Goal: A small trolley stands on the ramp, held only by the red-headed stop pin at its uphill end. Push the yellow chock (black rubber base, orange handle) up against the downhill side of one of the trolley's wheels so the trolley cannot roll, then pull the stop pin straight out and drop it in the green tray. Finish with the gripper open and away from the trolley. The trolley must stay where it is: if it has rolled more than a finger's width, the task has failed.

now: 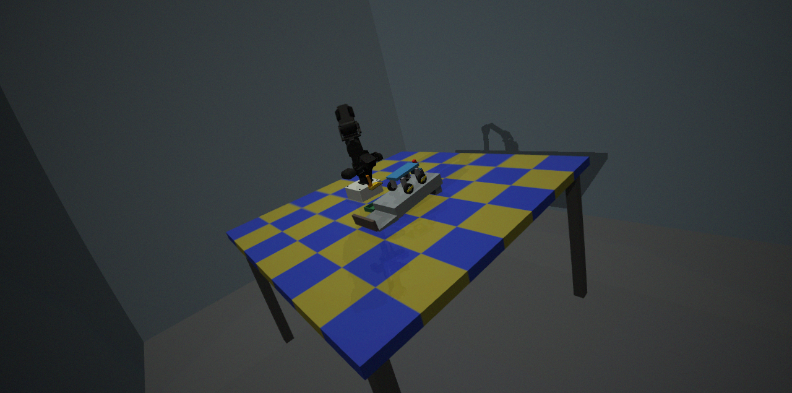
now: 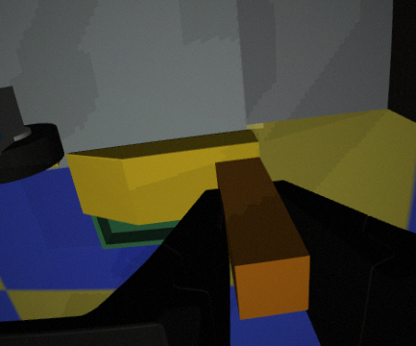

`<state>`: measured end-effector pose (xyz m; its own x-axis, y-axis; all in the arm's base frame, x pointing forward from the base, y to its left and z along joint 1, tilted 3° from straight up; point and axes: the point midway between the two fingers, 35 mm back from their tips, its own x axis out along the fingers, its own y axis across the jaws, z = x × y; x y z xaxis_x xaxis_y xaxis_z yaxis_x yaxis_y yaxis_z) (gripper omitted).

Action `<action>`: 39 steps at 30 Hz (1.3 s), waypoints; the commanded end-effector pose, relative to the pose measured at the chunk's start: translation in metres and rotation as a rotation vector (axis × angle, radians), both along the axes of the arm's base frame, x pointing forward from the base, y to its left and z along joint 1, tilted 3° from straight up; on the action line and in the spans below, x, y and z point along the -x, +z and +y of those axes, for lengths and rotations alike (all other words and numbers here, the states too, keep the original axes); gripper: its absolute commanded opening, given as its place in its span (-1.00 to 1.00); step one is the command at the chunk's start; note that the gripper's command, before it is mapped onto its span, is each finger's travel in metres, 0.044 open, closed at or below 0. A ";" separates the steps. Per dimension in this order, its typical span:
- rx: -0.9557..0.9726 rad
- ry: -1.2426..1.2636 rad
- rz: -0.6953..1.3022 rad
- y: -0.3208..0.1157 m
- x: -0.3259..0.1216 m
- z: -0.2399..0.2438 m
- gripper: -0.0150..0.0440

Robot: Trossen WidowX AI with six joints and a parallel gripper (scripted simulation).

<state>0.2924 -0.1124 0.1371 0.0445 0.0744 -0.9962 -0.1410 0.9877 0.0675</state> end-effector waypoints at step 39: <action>-0.004 -0.003 -0.003 -0.060 -0.003 0.016 -0.49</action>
